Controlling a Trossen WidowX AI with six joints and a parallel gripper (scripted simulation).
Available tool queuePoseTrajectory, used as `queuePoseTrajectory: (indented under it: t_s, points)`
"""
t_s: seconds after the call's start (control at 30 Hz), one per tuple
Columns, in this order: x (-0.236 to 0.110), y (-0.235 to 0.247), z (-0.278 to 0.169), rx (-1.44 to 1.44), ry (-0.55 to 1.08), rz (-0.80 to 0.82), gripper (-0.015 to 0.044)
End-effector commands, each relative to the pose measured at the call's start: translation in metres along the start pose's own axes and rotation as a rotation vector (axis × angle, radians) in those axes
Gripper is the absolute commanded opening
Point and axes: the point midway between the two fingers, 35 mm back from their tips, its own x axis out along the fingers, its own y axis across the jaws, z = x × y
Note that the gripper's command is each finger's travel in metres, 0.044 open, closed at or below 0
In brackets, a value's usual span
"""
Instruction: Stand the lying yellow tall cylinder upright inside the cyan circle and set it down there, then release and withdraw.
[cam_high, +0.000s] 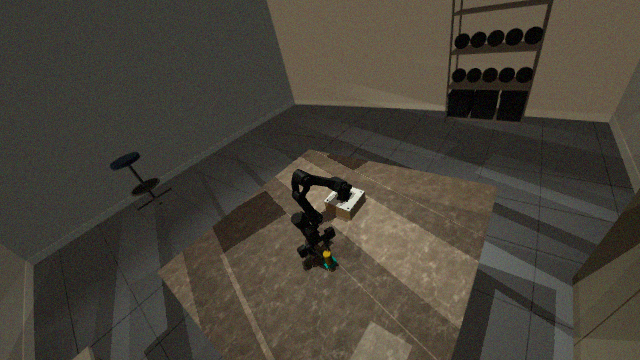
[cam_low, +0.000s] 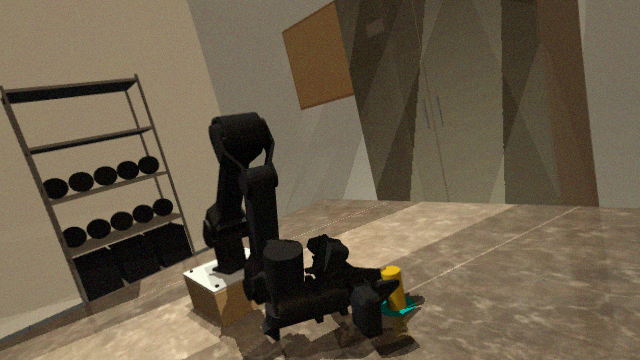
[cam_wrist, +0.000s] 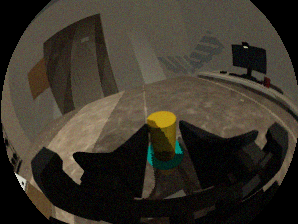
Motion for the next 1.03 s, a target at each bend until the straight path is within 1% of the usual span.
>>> queuePoseTrajectory:
  t_s: [0.0, 0.13, 0.17, 0.33, 0.83, 1.0]
  points:
    - [0.0, -0.001, 0.0, -0.007, 0.0, -0.005, 0.0289]
    - [0.0, -0.001, 0.0, -0.007, 0.0, -0.005, 0.0394]
    - [0.0, -0.001, 0.0, -0.007, 0.0, -0.005, 0.04]
    - [0.0, -0.001, 0.004, -0.01, -0.002, -0.005, 0.04]
    - [-0.013, 0.008, 0.085, -0.068, -0.043, -0.016, 0.04]
    - [-0.013, 0.007, 0.088, -0.068, -0.043, -0.021, 0.04]
